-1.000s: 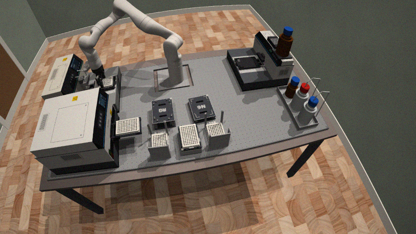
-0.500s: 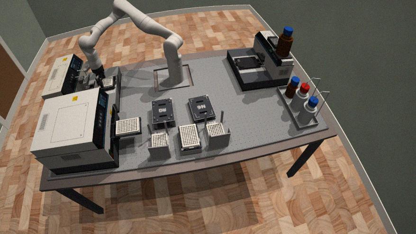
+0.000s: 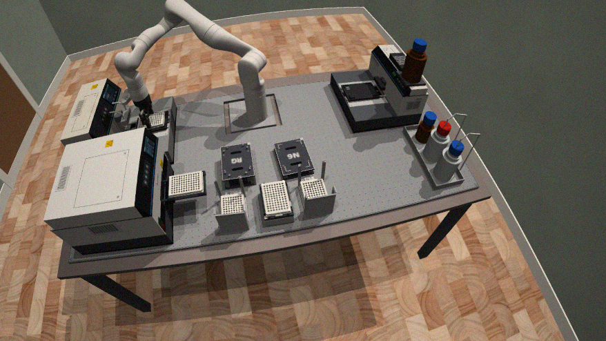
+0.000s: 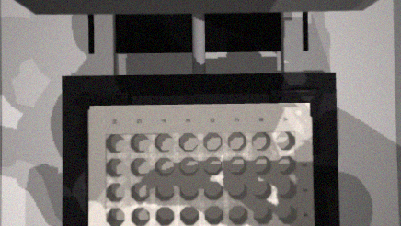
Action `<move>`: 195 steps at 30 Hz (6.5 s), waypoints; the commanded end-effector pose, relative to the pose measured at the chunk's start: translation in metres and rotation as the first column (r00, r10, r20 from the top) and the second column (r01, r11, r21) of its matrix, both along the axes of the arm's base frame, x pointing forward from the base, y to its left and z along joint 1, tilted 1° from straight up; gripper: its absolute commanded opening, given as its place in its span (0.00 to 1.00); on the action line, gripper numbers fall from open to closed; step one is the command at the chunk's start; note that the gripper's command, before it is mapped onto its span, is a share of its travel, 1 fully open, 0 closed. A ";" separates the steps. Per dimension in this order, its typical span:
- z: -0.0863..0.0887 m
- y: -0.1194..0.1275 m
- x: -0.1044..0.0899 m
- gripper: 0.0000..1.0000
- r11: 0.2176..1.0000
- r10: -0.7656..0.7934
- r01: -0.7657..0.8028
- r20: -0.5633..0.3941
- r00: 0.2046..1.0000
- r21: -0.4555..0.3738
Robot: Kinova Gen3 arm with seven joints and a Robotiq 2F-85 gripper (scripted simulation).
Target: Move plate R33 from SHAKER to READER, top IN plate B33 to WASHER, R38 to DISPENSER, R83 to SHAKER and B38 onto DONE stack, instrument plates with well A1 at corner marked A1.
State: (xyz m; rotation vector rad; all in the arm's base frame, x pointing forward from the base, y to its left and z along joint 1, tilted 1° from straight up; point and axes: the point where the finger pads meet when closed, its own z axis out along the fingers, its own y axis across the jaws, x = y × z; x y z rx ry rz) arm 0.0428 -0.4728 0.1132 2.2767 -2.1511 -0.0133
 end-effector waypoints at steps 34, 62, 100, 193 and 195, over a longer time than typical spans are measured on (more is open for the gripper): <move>0.006 0.001 0.001 0.94 1.000 0.004 -0.004 0.000 1.000 0.002; 0.011 0.000 0.000 0.94 1.000 0.001 -0.001 -0.001 1.000 -0.002; 0.011 0.000 0.000 0.94 1.000 0.001 -0.001 -0.001 1.000 -0.002; 0.106 0.000 0.002 0.94 1.000 0.001 -0.001 -0.001 1.000 -0.002; 0.106 0.000 0.002 0.94 1.000 0.001 -0.001 -0.001 1.000 -0.002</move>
